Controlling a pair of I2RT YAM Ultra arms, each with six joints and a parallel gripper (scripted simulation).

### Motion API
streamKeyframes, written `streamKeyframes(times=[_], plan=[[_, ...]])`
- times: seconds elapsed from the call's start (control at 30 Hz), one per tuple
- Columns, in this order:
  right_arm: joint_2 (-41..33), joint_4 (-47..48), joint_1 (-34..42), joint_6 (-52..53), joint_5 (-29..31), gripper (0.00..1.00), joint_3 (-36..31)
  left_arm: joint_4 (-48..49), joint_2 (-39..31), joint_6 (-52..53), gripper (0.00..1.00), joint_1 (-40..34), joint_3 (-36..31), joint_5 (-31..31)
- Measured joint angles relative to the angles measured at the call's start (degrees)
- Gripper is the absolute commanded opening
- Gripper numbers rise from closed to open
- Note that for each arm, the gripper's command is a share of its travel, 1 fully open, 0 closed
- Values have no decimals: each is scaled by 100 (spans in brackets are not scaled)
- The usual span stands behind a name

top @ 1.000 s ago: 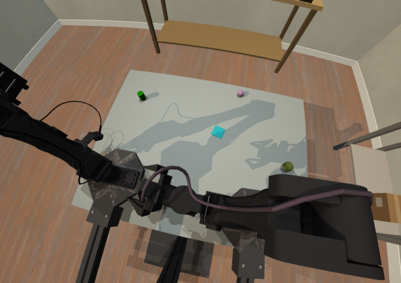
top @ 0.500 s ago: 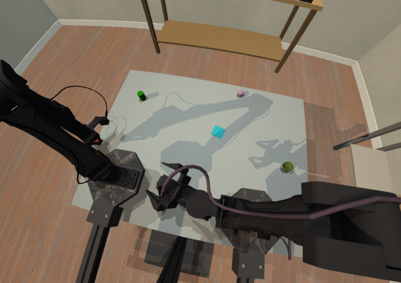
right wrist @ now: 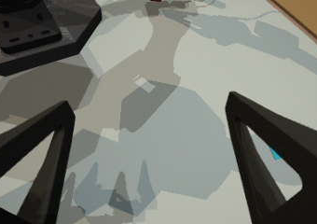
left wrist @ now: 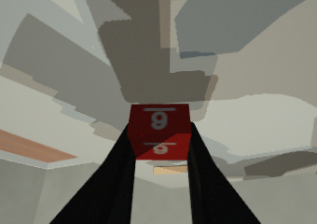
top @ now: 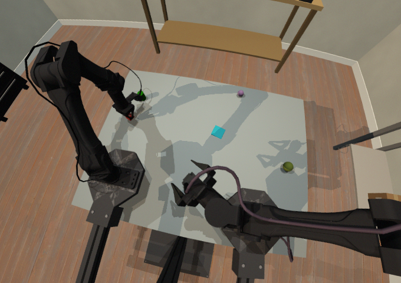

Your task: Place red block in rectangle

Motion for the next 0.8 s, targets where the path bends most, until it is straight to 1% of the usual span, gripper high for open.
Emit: streamKeyframes(times=[0.27,0.33,0.5,0.63,0.8], plan=[[-1309,-1816,15,245,793,100,-17,-802,1132,-2074,27,-2323,1268,-286],[-1508,-2159,15,306,922,100,-17,-1040,1300,-2424,27,-2730,1456,-302],[-2424,-3287,-15,527,1268,100,-11,-1661,1829,-3447,27,-3580,2398,-494],[-3053,-4225,-310,695,1445,100,168,-1965,2223,-4225,27,-4533,3056,-605],[-3864,-5302,-885,835,1458,100,546,-2385,2752,-5095,27,-5681,3888,-688]])
